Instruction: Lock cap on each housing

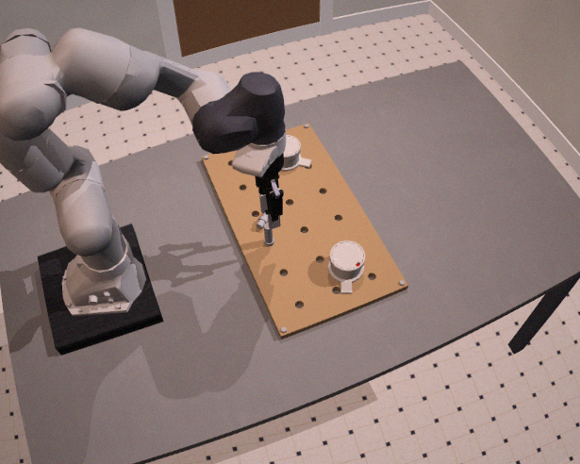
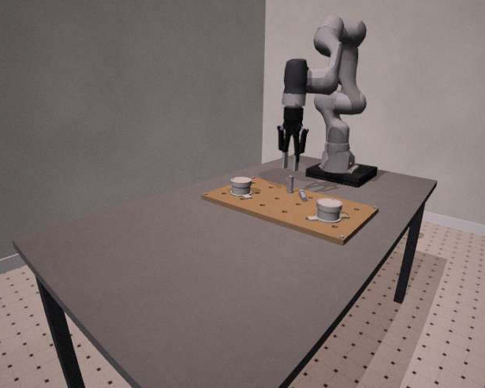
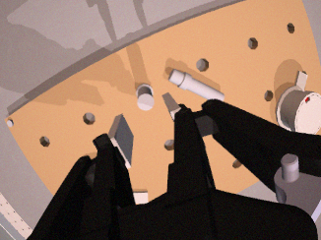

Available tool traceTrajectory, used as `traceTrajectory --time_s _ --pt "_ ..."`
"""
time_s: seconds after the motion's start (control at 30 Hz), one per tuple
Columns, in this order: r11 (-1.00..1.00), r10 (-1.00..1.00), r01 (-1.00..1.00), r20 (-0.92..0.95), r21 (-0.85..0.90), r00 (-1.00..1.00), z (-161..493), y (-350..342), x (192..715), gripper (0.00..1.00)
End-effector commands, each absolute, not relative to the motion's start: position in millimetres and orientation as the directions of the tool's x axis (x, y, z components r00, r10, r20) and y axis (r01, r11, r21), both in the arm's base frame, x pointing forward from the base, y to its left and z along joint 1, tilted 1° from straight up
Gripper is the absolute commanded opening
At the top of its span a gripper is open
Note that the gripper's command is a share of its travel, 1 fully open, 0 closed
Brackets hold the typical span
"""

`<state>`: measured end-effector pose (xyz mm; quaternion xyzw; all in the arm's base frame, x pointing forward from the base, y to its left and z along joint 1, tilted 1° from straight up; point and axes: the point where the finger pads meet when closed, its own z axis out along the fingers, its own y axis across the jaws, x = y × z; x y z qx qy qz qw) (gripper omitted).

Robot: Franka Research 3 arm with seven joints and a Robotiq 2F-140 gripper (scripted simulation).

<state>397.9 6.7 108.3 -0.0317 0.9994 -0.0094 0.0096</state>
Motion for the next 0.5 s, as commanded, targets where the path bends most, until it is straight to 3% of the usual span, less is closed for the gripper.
traceTrajectory --time_s 0.0,0.47 --pt "0.997 -0.075 -0.075 -0.004 -0.020 -0.997 111.8 7.8 393.6 0.36" --pt "0.997 -0.075 -0.075 -0.004 -0.020 -0.997 117.0 7.9 393.6 0.36"
